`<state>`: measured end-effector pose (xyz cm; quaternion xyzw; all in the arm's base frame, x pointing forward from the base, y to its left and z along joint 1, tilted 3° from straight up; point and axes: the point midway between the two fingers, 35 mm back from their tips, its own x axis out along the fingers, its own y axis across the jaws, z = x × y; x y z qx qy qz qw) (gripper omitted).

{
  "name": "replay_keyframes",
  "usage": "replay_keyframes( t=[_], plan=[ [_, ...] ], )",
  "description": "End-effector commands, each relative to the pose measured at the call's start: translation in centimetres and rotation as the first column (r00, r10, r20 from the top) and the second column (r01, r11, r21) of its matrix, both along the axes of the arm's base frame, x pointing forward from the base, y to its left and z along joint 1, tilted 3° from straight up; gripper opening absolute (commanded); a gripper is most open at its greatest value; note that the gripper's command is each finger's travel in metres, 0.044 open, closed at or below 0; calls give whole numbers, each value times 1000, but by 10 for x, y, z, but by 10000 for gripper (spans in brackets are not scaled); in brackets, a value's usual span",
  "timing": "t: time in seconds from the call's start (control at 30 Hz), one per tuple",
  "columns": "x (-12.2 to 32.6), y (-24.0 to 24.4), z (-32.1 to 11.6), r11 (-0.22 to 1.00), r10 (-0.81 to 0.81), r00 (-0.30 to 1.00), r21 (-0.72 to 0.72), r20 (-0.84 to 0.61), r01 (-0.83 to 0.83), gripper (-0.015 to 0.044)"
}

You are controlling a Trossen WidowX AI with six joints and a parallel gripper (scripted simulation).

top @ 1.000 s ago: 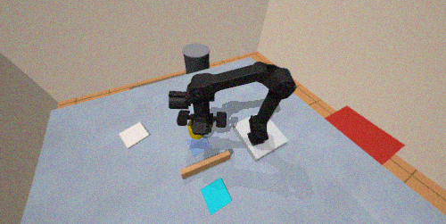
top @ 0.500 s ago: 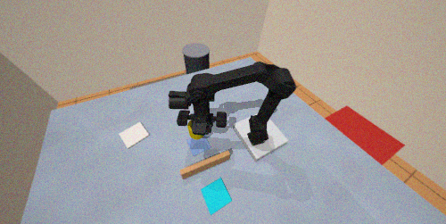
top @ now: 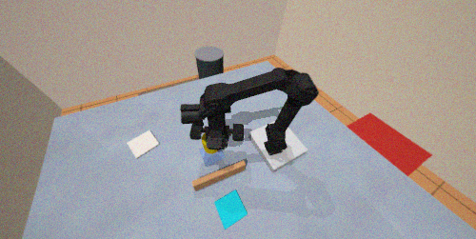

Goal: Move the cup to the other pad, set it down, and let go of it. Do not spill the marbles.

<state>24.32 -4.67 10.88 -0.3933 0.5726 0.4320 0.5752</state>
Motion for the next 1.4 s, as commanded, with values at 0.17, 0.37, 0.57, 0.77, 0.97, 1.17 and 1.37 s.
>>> replay_keyframes(
  t=[0.17, 0.37, 0.57, 0.77, 0.97, 1.17, 1.37],
  plan=[
    [-1, 17, 3, 1000, -1, 1000, 2, 15, 1, 0],
    [-2, 28, 3, 1000, -1, 1000, 2, 16, 1, 0],
    [-3, 39, 3, 1000, -1, 1000, 3, 16, 1, 0],
    [-4, 50, 3, 1000, -1, 1000, 4, 16, 1, 0],
    [-5, 60, 4, 1000, -1, 1000, 5, 16, 1, 0],
    [-6, 71, 4, 1000, -1, 1000, 6, 17, 1, 0],
    [-7, 81, 5, 1000, -1, 1000, 7, 17, 0, 0]
  ],
)
